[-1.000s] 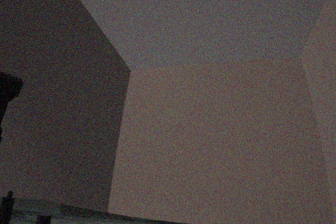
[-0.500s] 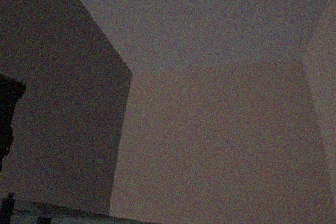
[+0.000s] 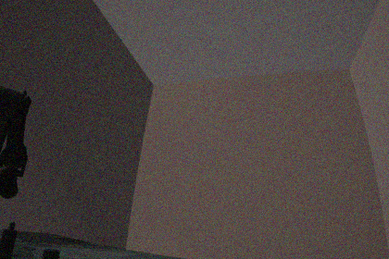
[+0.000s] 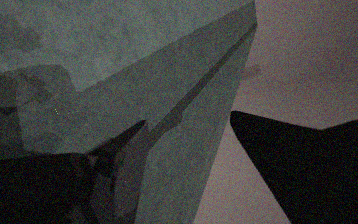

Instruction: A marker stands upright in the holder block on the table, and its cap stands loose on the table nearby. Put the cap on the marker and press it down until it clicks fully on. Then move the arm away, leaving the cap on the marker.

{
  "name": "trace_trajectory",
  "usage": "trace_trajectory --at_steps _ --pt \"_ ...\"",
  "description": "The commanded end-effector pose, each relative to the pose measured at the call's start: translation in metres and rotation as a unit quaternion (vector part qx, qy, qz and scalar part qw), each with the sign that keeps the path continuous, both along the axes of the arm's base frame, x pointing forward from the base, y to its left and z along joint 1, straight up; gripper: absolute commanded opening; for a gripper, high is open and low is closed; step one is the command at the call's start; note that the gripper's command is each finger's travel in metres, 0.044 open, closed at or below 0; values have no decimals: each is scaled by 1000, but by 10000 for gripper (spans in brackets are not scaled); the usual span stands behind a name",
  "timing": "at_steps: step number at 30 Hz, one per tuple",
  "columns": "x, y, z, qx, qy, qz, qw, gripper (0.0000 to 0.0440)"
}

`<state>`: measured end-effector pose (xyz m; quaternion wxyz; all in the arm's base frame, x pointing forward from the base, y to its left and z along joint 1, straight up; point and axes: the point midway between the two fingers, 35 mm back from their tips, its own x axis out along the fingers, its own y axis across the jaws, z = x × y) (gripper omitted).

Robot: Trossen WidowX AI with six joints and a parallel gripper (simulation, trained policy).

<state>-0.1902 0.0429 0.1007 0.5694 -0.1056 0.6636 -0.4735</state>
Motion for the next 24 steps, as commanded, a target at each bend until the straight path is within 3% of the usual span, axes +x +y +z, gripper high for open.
trace_trajectory --at_steps 1,24 --pt "-1 11 0 18 7 -3 1000 308" --pt "16 90 5 133 23 -47 990 317"
